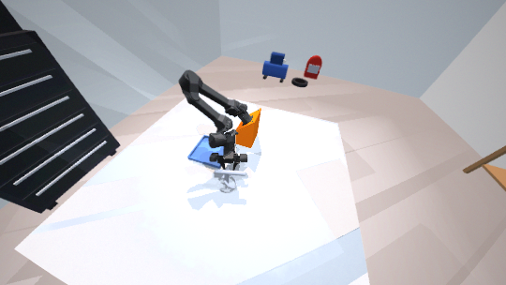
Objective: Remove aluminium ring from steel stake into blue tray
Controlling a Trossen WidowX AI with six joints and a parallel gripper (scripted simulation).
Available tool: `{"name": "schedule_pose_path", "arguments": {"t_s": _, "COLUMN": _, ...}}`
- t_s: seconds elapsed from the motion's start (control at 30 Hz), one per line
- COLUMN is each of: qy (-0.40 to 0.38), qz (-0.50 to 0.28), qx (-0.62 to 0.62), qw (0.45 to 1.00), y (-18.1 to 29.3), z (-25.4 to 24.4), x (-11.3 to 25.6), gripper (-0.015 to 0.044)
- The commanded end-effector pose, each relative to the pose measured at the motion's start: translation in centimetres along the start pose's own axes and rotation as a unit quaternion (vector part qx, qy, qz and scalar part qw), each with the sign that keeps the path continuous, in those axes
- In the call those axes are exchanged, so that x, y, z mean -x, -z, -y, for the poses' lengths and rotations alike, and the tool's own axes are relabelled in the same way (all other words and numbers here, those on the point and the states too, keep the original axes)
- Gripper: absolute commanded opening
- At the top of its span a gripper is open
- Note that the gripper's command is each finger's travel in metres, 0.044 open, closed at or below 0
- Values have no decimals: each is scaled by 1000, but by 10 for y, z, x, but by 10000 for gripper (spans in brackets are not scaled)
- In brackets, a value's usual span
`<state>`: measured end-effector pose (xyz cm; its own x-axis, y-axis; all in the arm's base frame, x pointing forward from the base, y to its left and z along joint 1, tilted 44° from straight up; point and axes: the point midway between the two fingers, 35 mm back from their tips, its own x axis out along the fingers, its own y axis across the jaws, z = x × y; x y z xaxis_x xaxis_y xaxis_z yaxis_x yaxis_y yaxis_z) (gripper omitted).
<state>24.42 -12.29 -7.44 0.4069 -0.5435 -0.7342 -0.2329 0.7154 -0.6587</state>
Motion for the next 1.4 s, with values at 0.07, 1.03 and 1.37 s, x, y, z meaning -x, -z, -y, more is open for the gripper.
{"name": "schedule_pose_path", "arguments": {"t_s": 0.07, "qy": 0, "qz": 0, "qx": 0, "qw": 1000, "y": 0, "z": 0, "x": 0, "gripper": 160}}
{"name": "schedule_pose_path", "arguments": {"t_s": 1.03, "qy": -1, "qz": 0, "qx": 0, "qw": 1000, "y": -5, "z": 0, "x": 6, "gripper": 0}}
{"name": "schedule_pose_path", "arguments": {"t_s": 1.37, "qy": -1, "qz": 1, "qx": 0, "qw": 1000, "y": -13, "z": 0, "x": 18, "gripper": 0}}
